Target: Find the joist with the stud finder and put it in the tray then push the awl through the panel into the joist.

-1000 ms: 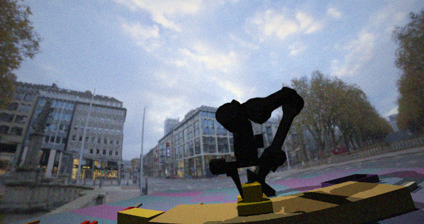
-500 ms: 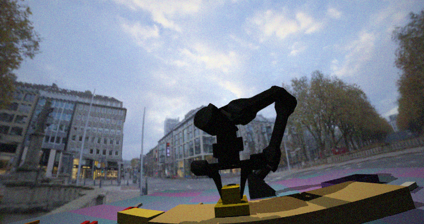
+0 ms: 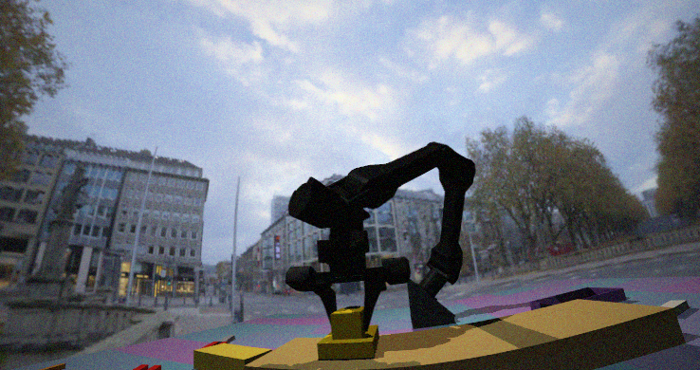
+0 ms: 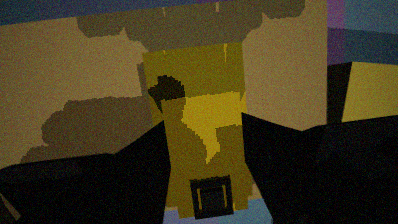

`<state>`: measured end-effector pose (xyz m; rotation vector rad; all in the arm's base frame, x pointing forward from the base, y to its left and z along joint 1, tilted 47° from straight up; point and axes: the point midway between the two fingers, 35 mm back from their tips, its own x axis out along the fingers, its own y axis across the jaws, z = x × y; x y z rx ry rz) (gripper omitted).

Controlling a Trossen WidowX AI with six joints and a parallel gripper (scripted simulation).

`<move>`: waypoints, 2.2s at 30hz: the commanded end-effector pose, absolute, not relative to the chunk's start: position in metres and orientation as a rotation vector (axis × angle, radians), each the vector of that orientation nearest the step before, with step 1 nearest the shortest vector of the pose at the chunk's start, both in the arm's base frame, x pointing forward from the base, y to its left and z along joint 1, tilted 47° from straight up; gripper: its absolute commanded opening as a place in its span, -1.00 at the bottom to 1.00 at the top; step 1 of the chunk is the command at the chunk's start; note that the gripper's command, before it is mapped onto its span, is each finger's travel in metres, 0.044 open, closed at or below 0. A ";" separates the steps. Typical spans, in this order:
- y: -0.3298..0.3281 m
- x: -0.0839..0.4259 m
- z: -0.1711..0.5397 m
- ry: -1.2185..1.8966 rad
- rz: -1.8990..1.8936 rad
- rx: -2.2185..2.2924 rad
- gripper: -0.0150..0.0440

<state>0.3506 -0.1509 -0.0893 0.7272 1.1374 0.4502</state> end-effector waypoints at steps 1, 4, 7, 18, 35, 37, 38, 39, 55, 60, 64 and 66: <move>-0.159 0.349 -0.099 1.141 0.448 0.724 -0.49; -0.166 0.348 -0.105 1.141 0.447 0.724 -0.49; -0.173 0.348 -0.112 1.141 0.447 0.723 -0.49; -0.188 0.348 -0.126 1.137 0.446 0.725 -0.49; -0.215 0.348 -0.106 1.140 0.443 0.722 -0.49; -0.222 0.347 -0.100 1.141 0.442 0.721 -0.49; -0.225 0.346 -0.097 1.141 0.442 0.721 -0.49; -0.229 0.346 -0.094 1.142 0.442 0.721 -0.49; -0.257 0.341 -0.051 1.139 0.458 0.697 -0.49; -0.239 0.356 -0.024 1.122 0.499 0.631 -0.49; -0.223 0.367 -0.002 1.106 0.536 0.576 -0.49; -0.214 0.371 0.009 1.097 0.554 0.549 -0.49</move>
